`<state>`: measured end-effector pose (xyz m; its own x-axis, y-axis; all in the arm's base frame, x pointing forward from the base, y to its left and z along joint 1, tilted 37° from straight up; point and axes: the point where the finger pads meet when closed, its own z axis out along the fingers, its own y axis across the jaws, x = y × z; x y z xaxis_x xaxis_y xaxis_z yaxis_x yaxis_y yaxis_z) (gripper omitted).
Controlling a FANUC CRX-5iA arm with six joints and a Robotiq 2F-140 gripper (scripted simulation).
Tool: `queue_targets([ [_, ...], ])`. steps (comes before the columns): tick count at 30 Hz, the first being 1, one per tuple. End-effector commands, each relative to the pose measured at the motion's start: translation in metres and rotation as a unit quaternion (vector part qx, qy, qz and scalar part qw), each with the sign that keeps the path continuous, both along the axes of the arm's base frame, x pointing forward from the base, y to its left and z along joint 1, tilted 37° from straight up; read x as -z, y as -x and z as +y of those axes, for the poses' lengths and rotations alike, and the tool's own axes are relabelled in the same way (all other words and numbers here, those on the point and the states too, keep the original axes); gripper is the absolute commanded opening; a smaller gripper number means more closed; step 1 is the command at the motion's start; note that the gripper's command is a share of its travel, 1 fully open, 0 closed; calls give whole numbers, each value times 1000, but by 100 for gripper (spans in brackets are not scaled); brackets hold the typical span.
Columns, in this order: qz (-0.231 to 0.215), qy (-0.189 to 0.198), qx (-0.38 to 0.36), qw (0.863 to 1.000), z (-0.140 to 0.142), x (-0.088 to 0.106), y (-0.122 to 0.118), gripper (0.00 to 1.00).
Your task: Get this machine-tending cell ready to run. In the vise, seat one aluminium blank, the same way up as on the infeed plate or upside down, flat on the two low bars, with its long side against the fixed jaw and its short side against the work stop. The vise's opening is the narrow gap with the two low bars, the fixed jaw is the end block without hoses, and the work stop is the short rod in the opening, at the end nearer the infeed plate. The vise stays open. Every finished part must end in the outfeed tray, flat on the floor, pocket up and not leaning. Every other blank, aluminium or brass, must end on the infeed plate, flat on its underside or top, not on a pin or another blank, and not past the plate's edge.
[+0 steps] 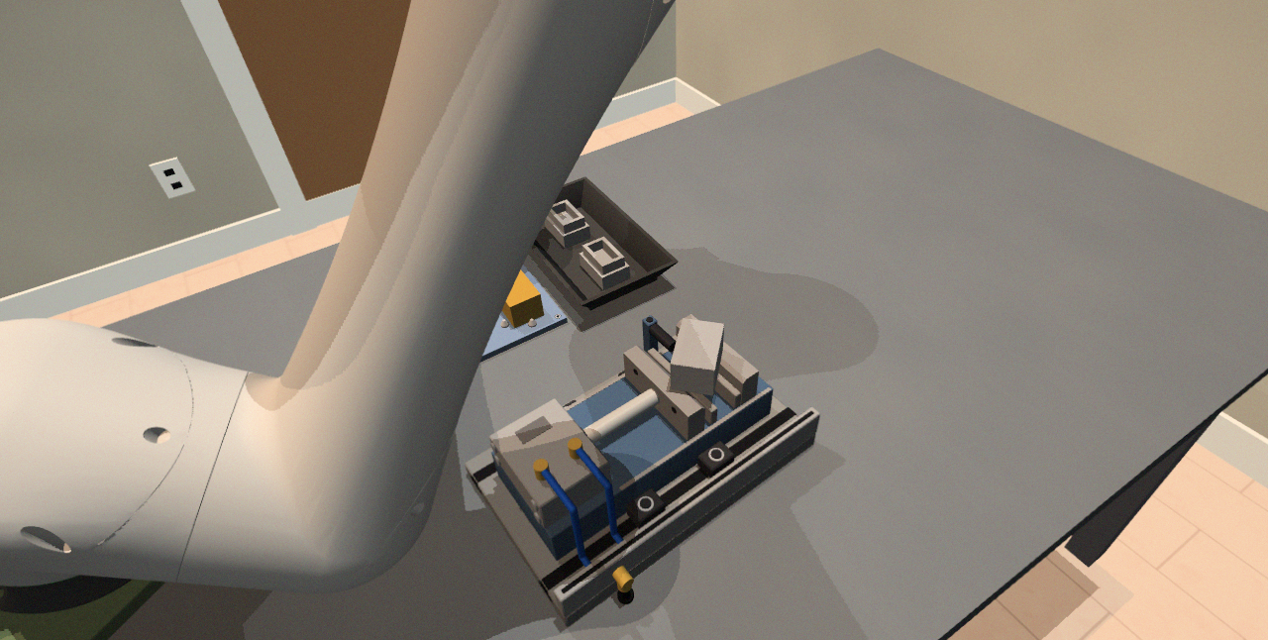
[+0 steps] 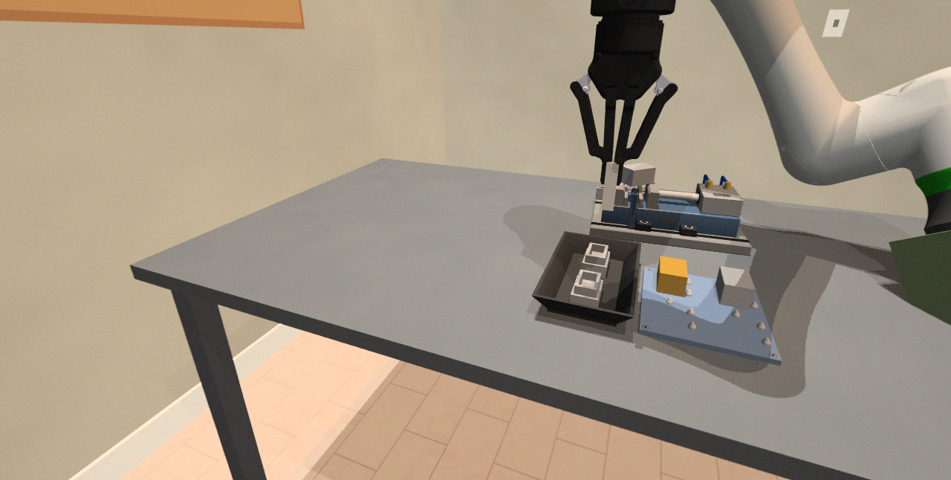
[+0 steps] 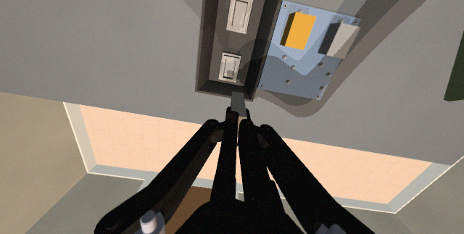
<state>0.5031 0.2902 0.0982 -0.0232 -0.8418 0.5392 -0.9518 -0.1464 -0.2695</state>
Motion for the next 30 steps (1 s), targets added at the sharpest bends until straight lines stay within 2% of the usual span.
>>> queue_targets([
  [1, 0, 0, 0, 1000, -2, 3, -1, 0],
  [30, 0, 0, 0, 1000, -25, 39, -15, 0],
])
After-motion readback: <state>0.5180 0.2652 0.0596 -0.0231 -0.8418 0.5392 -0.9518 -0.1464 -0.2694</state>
